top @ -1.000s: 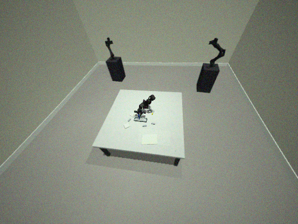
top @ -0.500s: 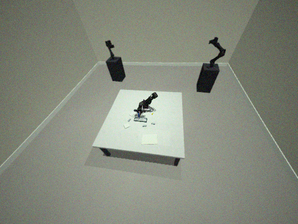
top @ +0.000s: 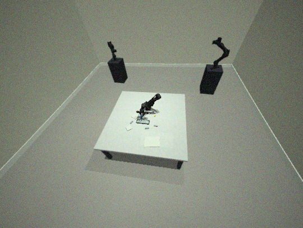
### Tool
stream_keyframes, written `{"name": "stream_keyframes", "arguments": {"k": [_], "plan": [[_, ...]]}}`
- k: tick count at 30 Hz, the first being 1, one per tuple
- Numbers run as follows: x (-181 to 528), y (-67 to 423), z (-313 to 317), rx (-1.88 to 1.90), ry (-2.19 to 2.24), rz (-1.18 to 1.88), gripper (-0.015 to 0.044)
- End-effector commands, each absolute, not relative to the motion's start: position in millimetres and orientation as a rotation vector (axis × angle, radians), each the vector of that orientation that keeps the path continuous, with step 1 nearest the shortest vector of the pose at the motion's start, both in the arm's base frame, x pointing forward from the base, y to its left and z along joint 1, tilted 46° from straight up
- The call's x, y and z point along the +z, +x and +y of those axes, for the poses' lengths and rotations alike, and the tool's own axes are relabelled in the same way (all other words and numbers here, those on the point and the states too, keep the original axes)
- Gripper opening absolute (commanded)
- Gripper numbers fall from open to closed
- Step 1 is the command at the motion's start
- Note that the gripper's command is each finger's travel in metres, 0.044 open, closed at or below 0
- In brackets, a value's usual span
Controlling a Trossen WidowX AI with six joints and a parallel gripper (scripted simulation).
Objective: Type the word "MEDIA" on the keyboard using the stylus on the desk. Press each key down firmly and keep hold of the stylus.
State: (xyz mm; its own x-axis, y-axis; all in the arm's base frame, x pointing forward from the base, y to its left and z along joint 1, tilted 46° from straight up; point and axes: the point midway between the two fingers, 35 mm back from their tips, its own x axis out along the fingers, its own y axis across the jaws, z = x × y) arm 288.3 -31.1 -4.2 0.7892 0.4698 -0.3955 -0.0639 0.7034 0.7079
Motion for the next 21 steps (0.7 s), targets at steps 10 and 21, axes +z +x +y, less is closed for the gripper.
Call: {"name": "stream_keyframes", "arguments": {"k": [10, 21], "plan": [[-1.0, 274.7, -25.8, 0.324, 0.731, 0.593, 0.0], [-10.6, 272.4, -15.7, 0.324, 0.732, 0.594, 0.0079]]}}
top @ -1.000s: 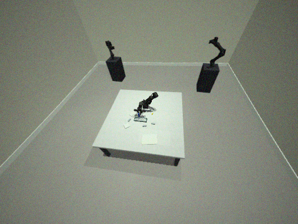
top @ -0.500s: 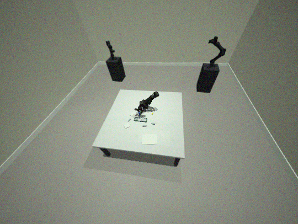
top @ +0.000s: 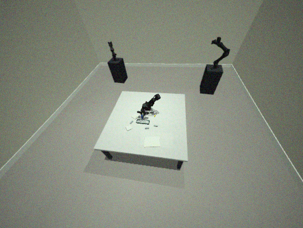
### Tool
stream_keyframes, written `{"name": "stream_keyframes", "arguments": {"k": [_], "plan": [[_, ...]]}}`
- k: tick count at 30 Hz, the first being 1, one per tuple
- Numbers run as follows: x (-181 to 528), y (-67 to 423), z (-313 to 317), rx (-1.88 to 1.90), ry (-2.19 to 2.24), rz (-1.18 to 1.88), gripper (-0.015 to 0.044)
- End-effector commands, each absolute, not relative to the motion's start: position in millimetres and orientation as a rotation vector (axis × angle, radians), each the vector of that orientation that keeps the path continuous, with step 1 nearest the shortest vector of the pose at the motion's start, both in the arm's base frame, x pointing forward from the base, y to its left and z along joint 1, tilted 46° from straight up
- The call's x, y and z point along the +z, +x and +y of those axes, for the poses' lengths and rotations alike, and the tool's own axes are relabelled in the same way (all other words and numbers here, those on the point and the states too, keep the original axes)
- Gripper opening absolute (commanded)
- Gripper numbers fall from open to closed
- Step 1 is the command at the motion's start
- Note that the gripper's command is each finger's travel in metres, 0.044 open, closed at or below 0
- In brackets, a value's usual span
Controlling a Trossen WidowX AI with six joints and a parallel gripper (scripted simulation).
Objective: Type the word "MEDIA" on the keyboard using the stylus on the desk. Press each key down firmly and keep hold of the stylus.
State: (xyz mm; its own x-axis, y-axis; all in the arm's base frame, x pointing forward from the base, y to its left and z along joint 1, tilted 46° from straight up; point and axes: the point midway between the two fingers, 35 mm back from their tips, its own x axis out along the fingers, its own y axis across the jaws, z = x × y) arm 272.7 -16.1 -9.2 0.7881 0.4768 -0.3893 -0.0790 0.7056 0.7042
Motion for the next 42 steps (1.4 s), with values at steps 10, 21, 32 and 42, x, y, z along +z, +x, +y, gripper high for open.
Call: {"name": "stream_keyframes", "arguments": {"k": [10, 21, 32, 42], "plan": [[-13.9, 271.7, -12.3, 0.324, 0.732, 0.594, 0.0081], [-18.4, 270.7, -7.8, 0.324, 0.732, 0.594, 0.0081], [-22.1, 269.9, -4.0, 0.324, 0.733, 0.594, 0.0081], [-24.5, 269.4, -1.6, 0.324, 0.733, 0.594, 0.0081]]}}
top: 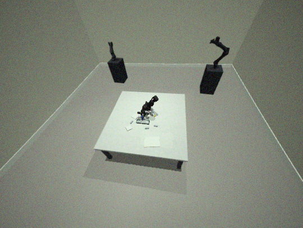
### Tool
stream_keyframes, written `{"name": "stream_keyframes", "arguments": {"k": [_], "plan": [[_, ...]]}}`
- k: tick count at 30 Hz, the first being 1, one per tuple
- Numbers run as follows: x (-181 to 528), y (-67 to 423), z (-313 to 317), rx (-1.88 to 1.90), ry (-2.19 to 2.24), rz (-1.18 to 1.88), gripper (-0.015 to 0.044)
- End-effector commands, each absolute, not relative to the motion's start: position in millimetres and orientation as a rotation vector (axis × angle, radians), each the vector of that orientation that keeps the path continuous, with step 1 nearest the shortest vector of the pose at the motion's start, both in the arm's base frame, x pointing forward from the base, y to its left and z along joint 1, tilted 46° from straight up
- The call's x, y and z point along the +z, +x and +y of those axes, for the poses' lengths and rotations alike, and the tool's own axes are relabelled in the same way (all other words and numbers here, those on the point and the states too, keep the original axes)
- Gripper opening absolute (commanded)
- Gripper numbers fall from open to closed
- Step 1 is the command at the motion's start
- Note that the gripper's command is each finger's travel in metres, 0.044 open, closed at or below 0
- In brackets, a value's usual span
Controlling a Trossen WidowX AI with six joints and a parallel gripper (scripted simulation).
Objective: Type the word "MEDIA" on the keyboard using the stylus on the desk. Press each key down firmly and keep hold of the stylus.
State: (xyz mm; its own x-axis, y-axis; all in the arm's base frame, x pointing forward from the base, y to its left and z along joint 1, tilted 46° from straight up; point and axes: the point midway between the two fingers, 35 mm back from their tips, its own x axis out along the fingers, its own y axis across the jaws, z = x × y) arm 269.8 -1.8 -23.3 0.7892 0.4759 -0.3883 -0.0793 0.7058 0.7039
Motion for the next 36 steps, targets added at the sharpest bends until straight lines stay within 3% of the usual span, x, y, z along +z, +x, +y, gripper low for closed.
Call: {"name": "stream_keyframes", "arguments": {"k": [1, 32, 36], "plan": [[-24.3, 269.4, -1.8, 0.324, 0.733, 0.594, 0.0081], [0.5, 273.8, -27.7, 0.319, 0.737, 0.599, 0.0085], [0.3, 273.9, -28.1, 0.319, 0.737, 0.599, 0.0038]]}}
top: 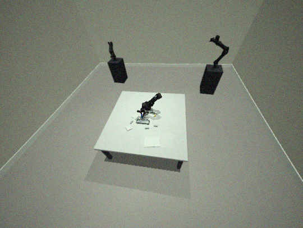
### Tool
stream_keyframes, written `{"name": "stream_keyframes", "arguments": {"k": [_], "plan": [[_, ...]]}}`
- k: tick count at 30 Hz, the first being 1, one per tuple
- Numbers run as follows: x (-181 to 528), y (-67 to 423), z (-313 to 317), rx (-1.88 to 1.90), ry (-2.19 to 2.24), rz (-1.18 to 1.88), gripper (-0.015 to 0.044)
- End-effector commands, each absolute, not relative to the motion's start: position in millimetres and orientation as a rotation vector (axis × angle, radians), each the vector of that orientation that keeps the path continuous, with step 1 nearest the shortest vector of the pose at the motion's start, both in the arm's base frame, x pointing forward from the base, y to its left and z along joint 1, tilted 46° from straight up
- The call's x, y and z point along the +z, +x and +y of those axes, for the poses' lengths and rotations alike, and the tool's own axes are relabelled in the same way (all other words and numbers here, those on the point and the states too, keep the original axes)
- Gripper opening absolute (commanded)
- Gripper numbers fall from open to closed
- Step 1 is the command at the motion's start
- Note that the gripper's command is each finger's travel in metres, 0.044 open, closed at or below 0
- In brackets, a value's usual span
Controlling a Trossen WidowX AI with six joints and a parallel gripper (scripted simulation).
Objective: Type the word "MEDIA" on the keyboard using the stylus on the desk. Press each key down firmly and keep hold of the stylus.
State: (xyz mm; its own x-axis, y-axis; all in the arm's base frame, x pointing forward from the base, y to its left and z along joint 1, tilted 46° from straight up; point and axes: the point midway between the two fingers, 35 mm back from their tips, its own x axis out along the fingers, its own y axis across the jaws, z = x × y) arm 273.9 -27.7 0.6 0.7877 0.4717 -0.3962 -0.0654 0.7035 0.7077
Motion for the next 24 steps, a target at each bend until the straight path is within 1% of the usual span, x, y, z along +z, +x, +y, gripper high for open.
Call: {"name": "stream_keyframes", "arguments": {"k": [1, 2, 9, 22, 24], "plan": [[-0.3, 274.1, -29.1, 0.319, 0.736, 0.599, 0.0012], [-1.2, 274.3, -30.6, 0.319, 0.736, 0.598, 0.0], [-10.2, 275.9, -45.3, 0.323, 0.731, 0.59, 0.0], [-24.3, 273.8, -31.0, 0.323, 0.73, 0.594, 0.0], [-24.8, 273.7, -30.4, 0.323, 0.73, 0.594, 0.0053]]}}
